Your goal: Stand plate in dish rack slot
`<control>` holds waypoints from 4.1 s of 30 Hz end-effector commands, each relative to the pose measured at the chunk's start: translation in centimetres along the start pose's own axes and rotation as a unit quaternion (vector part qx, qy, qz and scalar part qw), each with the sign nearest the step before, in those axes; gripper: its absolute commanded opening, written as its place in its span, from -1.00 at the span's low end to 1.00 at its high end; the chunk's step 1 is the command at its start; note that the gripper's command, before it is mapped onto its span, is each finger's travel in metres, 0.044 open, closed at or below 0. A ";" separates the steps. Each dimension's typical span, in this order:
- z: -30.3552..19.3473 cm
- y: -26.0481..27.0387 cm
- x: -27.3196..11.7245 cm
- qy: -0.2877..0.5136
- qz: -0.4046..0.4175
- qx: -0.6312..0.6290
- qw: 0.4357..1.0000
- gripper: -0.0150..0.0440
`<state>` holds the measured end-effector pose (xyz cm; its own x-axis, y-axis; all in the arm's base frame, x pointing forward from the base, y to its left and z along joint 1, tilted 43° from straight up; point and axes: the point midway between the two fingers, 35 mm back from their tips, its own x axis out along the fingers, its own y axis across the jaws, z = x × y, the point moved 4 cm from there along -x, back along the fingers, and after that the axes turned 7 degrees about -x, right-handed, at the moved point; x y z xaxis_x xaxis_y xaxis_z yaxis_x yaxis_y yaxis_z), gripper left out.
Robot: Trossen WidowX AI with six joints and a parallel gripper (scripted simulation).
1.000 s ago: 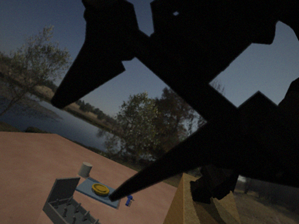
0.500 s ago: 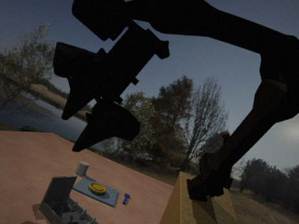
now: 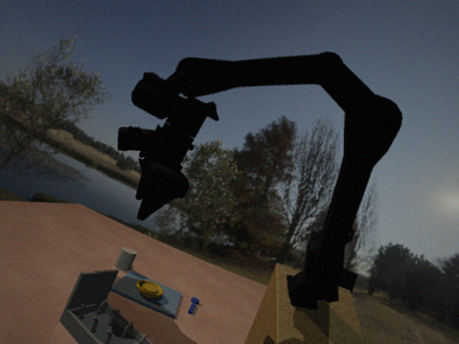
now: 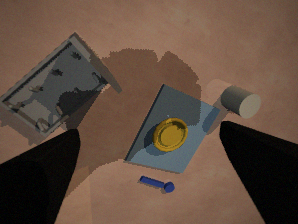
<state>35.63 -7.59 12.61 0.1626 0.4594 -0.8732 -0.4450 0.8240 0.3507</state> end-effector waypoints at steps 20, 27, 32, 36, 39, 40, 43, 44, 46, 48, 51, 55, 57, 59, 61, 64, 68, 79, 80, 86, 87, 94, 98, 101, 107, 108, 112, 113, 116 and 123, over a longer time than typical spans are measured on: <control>-12.8 -9.3 4.6 0.005 0.122 0.250 0.960 0.86; -13.1 -6.8 14.4 0.004 0.124 0.250 0.960 0.86; -12.8 -5.8 15.3 0.004 0.125 0.250 0.960 0.86; -12.8 -5.8 15.4 0.004 0.125 0.250 0.960 0.86; -12.8 -5.7 15.9 0.004 0.125 0.250 0.960 0.86; -12.8 -5.7 16.0 0.004 0.125 0.250 0.960 0.86; -12.7 -5.6 16.5 0.004 0.125 0.251 0.960 0.86; -12.7 -5.6 16.7 0.004 0.125 0.251 0.960 0.86; -12.7 -5.5 17.0 0.004 0.125 0.251 0.960 0.86; -12.7 -5.4 17.3 0.004 0.125 0.251 0.960 0.86; -12.7 -5.3 17.8 0.004 0.125 0.251 0.960 0.86; -12.7 -5.2 18.4 0.004 0.125 0.251 0.960 0.86; -12.7 -5.1 18.7 0.004 0.125 0.250 0.960 0.86; -12.7 -5.0 19.0 0.004 0.125 0.250 0.960 0.86; -12.7 -5.0 19.4 0.004 0.125 0.250 0.960 0.86; -12.7 -4.8 19.8 0.003 0.126 0.250 0.960 0.86; -12.7 -4.7 20.4 0.003 0.126 0.250 0.960 0.86; -12.8 -4.5 21.1 0.003 0.126 0.250 0.960 0.75; -12.8 -4.5 21.1 0.003 0.126 0.250 0.960 0.75; -12.8 -4.5 21.1 0.003 0.126 0.250 0.960 0.66; -12.8 -4.5 21.1 0.003 0.126 0.250 0.960 0.63; -12.8 -4.5 21.1 0.003 0.126 0.250 0.960 0.48; -12.7 -4.9 20.3 0.003 0.125 0.250 0.960 0.12; -12.6 -5.8 18.5 0.004 0.122 0.251 0.960 -0.15; -12.6 -7.3 14.7 0.004 0.119 0.251 0.961 -0.49; -12.6 -7.5 14.0 0.005 0.119 0.251 0.961 -0.49; -12.8 -8.3 11.3 0.005 0.118 0.251 0.961 -0.49; -12.9 -8.4 10.6 0.005 0.119 0.251 0.961 -0.49; -13.1 -8.8 8.7 0.005 0.119 0.251 0.961 -0.49; -13.3 -9.7 5.2 0.005 0.121 0.250 0.960 -0.49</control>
<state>29.25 -16.07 -1.57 0.0931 0.6620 -0.7437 0.0187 0.7457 0.6661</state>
